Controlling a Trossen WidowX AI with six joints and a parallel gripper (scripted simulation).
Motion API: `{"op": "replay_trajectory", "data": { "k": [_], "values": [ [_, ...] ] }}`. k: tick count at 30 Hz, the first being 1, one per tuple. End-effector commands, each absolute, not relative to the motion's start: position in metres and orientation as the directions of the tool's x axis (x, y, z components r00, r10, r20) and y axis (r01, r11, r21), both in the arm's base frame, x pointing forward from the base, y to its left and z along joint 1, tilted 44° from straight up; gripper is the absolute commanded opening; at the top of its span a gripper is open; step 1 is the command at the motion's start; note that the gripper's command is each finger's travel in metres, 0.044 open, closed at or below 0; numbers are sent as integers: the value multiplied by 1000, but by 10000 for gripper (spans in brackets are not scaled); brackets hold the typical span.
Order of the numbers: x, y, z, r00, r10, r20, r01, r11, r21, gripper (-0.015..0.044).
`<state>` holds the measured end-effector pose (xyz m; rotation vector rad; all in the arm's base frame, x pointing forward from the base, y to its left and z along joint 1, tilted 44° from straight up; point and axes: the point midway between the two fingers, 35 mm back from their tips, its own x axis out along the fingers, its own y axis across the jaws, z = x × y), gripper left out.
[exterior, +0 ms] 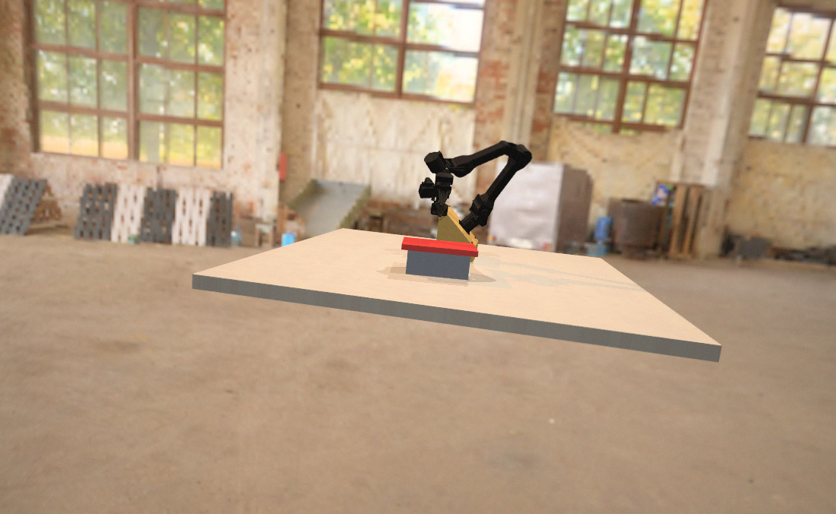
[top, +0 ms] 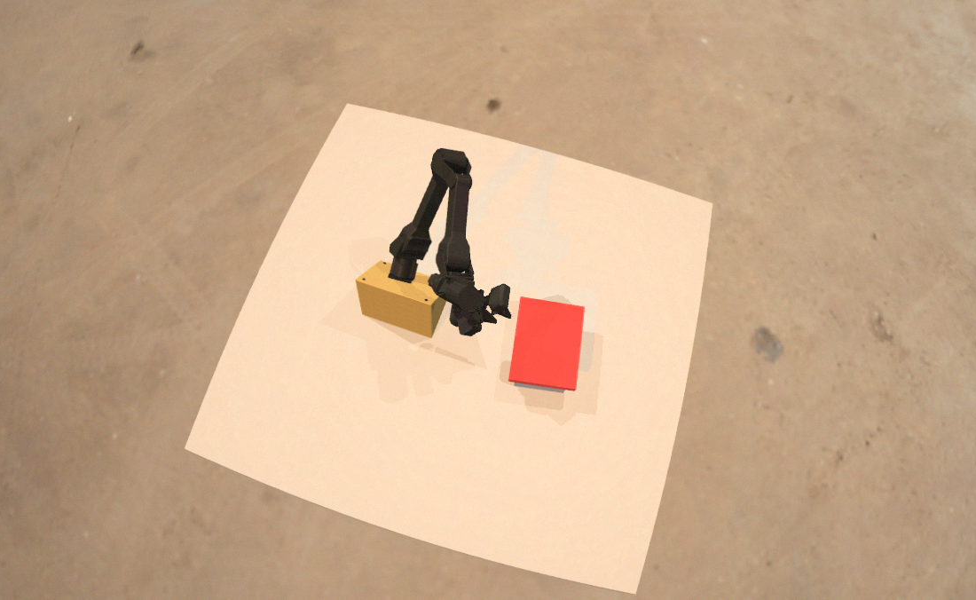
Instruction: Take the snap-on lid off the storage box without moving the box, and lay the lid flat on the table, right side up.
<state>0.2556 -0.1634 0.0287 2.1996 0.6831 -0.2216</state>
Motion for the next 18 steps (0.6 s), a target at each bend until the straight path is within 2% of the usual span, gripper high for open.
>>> {"op": "replay_trajectory", "data": {
  "k": [1, 6, 18],
  "values": [
    [258, -148, 9, 835, 408, -369, 546, -541, 639, 235],
    [261, -119, -16, 837, 408, -364, 543, -544, 640, 235],
    [265, -117, -18, 836, 409, -366, 546, -542, 639, 235]
  ]
}}
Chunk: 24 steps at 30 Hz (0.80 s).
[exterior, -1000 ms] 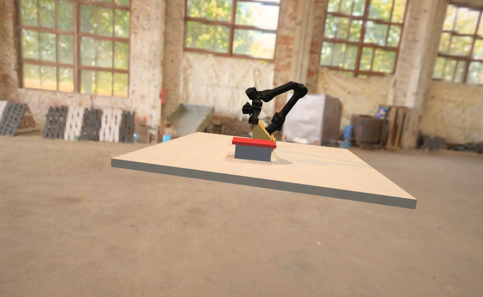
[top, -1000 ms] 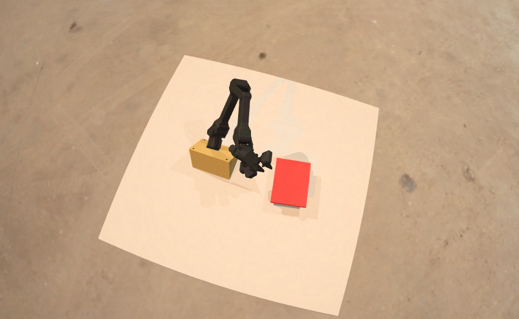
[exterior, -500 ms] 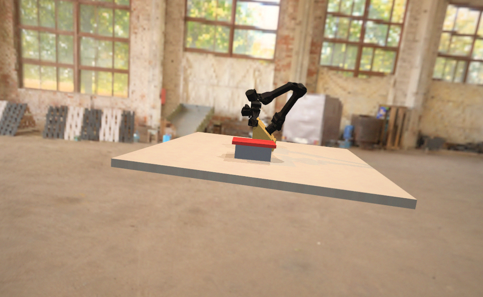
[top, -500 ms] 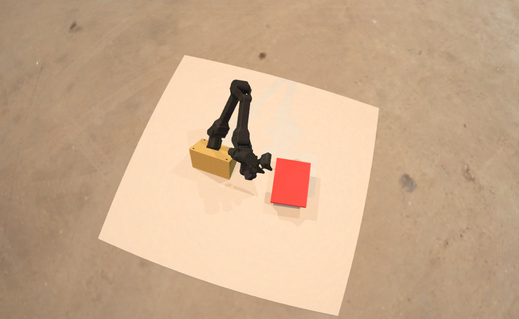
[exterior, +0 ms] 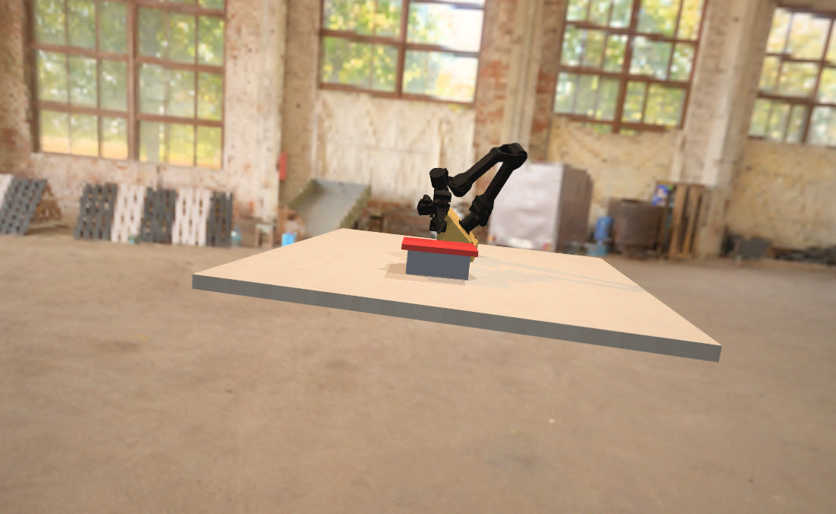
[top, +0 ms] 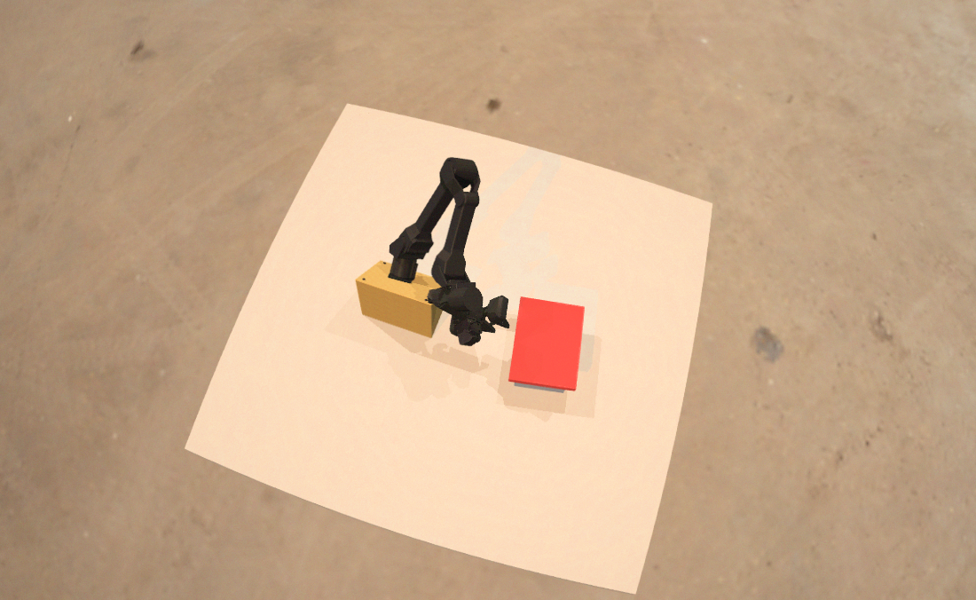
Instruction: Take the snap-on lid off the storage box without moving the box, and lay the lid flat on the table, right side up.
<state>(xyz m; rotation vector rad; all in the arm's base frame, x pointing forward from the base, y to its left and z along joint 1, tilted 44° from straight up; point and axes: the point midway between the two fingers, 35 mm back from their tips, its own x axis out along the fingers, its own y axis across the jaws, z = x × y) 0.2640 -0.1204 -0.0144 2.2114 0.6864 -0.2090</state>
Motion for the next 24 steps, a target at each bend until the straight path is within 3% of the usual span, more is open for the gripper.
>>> {"op": "replay_trajectory", "data": {
  "k": [1, 24],
  "values": [
    [266, -116, -19, 835, 409, -367, 547, -542, 638, 235],
    [297, -103, -35, 830, 410, -378, 555, -535, 637, 235]
  ]
}}
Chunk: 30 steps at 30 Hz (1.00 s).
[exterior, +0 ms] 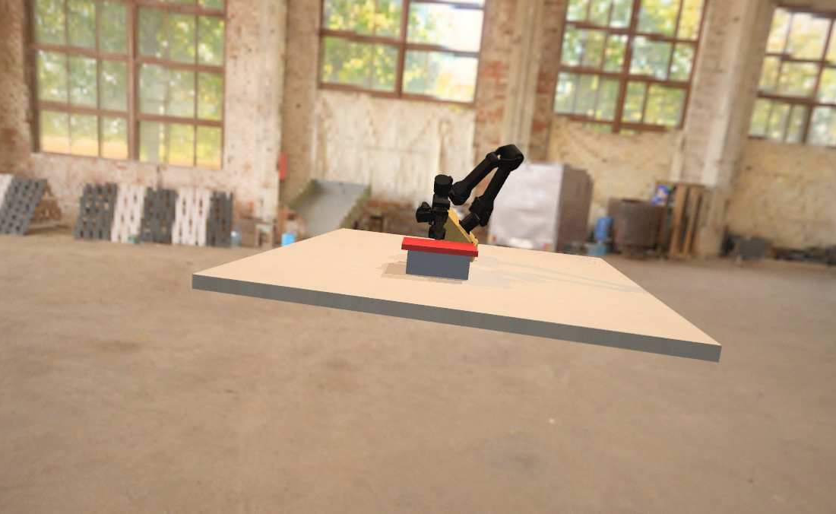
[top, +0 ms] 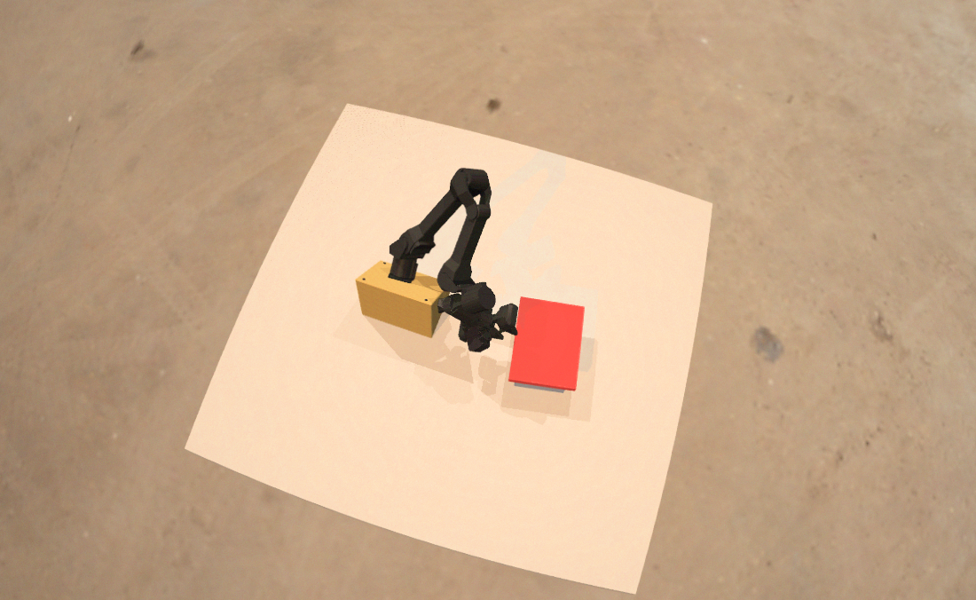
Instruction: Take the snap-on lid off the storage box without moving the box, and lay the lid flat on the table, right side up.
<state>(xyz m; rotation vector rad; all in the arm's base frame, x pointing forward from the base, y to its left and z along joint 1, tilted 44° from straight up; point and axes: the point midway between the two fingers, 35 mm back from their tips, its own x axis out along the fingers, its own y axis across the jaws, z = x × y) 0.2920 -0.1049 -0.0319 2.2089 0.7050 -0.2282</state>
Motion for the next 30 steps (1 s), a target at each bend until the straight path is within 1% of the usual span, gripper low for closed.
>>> {"op": "replay_trajectory", "data": {
  "k": [1, 19, 22, 30],
  "values": [
    [299, -102, -35, 830, 410, -378, 554, -535, 637, 235],
    [320, -88, -41, 839, 410, -359, 541, -546, 640, 235],
    [320, -88, -41, 839, 410, -359, 541, -546, 640, 156],
    [320, -88, -41, 839, 410, -359, 541, -546, 640, 103]
  ]
}}
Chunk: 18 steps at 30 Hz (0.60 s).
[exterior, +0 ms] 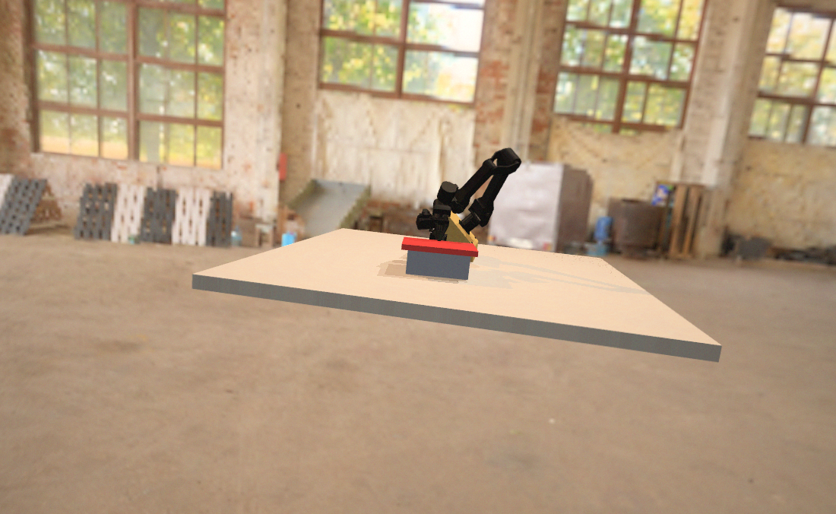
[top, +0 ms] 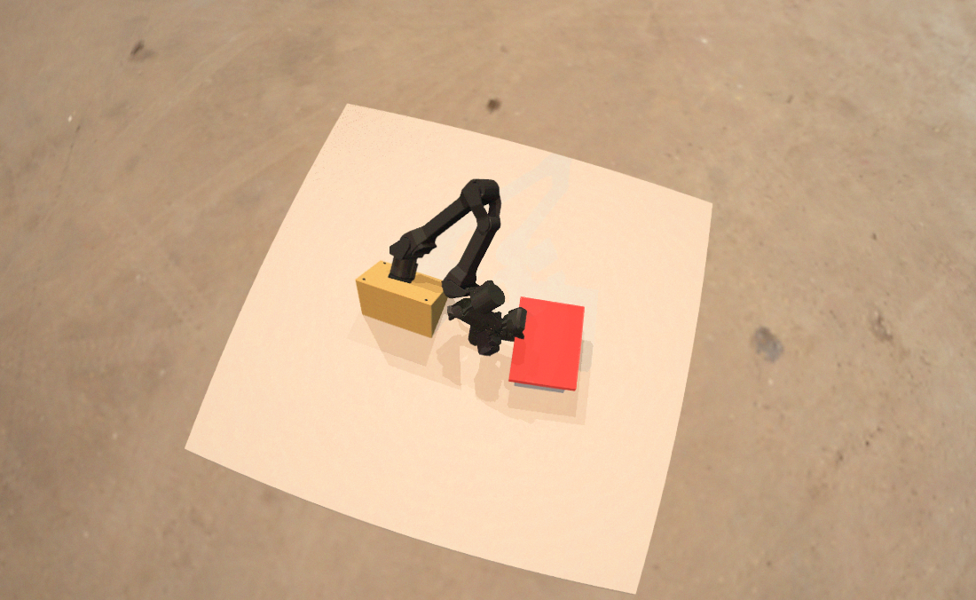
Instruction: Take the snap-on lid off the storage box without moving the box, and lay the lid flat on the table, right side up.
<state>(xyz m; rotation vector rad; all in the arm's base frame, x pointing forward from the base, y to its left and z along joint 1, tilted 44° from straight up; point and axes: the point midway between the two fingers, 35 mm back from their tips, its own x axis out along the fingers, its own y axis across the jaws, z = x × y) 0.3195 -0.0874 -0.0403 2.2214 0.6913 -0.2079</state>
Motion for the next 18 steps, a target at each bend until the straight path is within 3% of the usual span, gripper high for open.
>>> {"op": "replay_trajectory", "data": {
  "k": [1, 6, 18],
  "values": [
    [320, -88, -41, 839, 410, -359, 541, -546, 640, 96],
    [320, -88, -41, 839, 410, -359, 541, -546, 640, 0],
    [319, -89, -38, 838, 412, -357, 540, -544, 642, 0]
  ]
}}
